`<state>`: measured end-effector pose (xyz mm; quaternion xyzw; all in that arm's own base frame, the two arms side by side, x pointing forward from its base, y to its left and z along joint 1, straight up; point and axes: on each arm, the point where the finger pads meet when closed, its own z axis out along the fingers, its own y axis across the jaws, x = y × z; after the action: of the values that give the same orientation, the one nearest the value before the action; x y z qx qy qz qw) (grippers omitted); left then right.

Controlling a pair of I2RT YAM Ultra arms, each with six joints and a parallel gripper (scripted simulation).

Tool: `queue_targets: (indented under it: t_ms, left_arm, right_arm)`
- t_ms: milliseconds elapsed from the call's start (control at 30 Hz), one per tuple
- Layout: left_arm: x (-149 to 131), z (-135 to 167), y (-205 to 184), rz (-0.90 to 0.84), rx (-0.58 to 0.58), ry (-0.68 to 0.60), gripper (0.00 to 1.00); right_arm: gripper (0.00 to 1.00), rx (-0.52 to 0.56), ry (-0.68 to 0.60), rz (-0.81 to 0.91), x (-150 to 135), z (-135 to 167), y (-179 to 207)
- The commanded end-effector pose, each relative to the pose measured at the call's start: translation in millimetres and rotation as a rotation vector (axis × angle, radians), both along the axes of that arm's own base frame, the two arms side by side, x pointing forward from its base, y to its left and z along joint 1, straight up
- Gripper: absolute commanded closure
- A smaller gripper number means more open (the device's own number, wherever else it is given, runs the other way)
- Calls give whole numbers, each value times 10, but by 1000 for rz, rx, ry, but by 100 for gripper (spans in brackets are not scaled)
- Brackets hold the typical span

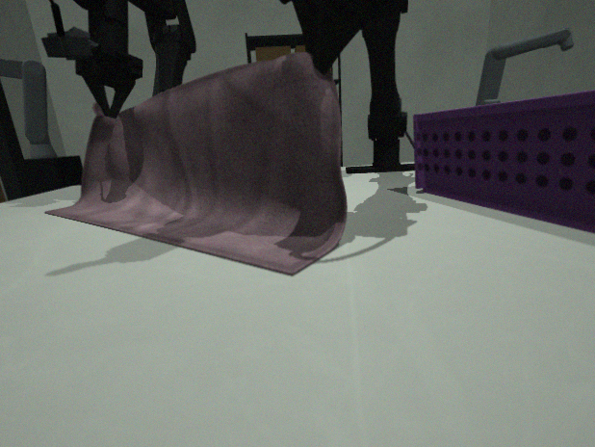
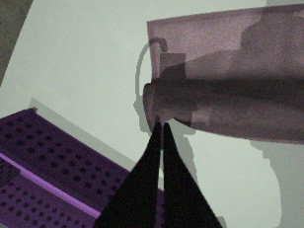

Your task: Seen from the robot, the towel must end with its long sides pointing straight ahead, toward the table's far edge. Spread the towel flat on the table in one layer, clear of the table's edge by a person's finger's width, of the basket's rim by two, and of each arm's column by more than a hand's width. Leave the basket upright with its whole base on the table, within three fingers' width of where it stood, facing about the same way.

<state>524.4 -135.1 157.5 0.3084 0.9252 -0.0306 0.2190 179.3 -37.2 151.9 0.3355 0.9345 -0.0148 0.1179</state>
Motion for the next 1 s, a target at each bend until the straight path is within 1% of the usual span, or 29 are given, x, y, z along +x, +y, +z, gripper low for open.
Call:
queue_targets:
  t_ms: [0, 33, 133, 167, 200, 267, 300, 367, 400, 467, 500, 533, 567, 600, 633, 700, 733, 767, 833, 867, 933, 967]
  left_arm:
    - [33, 66, -15, 37, 4, 26, 100]
    - [129, 128, -81, 51, -17, -7, 100]
    - [140, 128, -38, 59, -17, -7, 100]
    - [154, 128, 16, 69, -17, -7, 100]
    - [230, 188, -111, 71, -36, -37, 100]
    - [232, 188, -104, 73, -36, -37, 100]
    - [316, 247, -186, 83, -56, -68, 100]
    - [320, 247, -170, 86, -56, -68, 100]
    - [401, 305, -242, 98, -76, -99, 100]
    - [421, 305, -170, 111, -75, -100, 100]
    - [485, 365, -302, 111, -101, -141, 100]
    - [499, 365, -253, 119, -101, -141, 100]
    - [506, 365, -229, 124, -101, -142, 100]
    - [616, 467, -377, 122, -138, -212, 100]
    - [616, 467, -377, 122, -138, -212, 100]
    - [616, 467, -377, 122, -138, -212, 100]
    - [644, 466, -277, 139, -136, -213, 100]
    - [623, 574, -423, 132, -165, -254, 100]
    - [636, 574, -378, 140, -164, -254, 100]
    - [686, 629, -486, 141, -194, -302, 100]
    - [690, 629, -472, 144, -194, -302, 100]
    - [744, 683, -550, 150, -223, -348, 100]
  right_arm:
    - [100, -2, 17, 56, -133, 191, 85]
    - [100, 16, 51, 120, -197, 235, 202]
    - [100, 16, 53, 120, -196, 232, 202]
    - [100, 2, 54, 107, -198, 234, 172]
    - [100, 14, 105, 188, -247, 258, 287]
    - [100, 8, 87, 188, -258, 283, 281]
    - [100, 3, 75, 265, -328, 364, 385]
    - [100, 5, 74, 254, -328, 364, 384]
    - [100, 0, 61, 341, -350, 427, 499]
    - [100, 2, 60, 336, -350, 427, 499]
    - [100, -2, 57, 419, -398, 486, 612]
    - [100, -6, 61, 438, -395, 481, 613]
    - [100, -4, 93, 428, -370, 439, 619]
    - [100, -10, 87, 510, -412, 496, 735]
    - [100, -15, 87, 538, -412, 496, 735]
    - [100, -15, 87, 538, -412, 496, 735]
    - [100, -11, 86, 524, -412, 496, 735]
    - [100, -11, 89, 606, -499, 502, 829]
    - [100, -12, 87, 623, -499, 502, 829]
    - [100, -17, 78, 706, -528, 556, 938]
    - [100, -19, 76, 724, -528, 556, 938]
    - [100, -24, 64, 806, -552, 608, 1046]
